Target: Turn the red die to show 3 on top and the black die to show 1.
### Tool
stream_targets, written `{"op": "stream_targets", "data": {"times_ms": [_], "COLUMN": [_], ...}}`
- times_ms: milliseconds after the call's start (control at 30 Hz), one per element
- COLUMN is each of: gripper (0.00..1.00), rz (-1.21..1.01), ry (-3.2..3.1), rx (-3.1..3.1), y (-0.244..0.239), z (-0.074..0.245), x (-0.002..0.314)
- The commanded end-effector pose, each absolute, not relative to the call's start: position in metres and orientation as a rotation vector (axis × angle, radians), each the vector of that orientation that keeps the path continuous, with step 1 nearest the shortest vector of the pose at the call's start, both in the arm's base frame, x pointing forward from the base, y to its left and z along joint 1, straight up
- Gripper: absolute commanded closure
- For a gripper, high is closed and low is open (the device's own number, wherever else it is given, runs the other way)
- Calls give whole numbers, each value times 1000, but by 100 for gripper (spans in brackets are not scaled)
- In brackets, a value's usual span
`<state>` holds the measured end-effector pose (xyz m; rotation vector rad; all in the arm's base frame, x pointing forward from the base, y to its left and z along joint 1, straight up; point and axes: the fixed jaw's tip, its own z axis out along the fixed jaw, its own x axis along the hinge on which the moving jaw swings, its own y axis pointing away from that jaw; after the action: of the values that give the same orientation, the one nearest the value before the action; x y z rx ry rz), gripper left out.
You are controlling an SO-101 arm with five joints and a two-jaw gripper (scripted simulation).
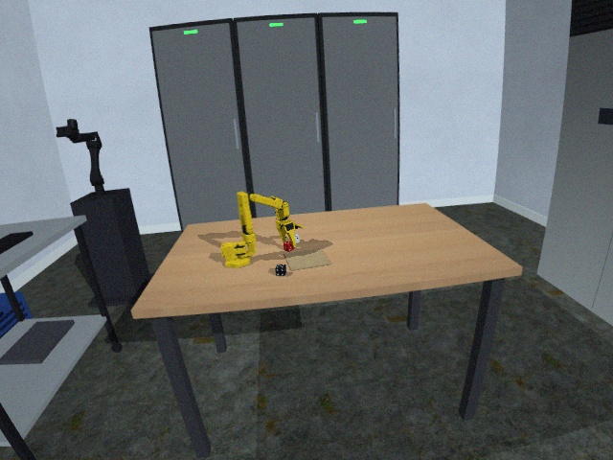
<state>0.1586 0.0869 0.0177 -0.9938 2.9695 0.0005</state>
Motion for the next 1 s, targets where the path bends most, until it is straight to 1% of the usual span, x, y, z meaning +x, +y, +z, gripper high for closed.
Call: {"op": "stream_targets", "data": {"times_ms": [0,533,967], "gripper": [69,80,84], "rz": [6,5,4], "ry": [2945,2945,2945], "rx": [-998,-998,-998], "y": [87,82,80], "z": [20,20,20], "x": [162,166,167]}}
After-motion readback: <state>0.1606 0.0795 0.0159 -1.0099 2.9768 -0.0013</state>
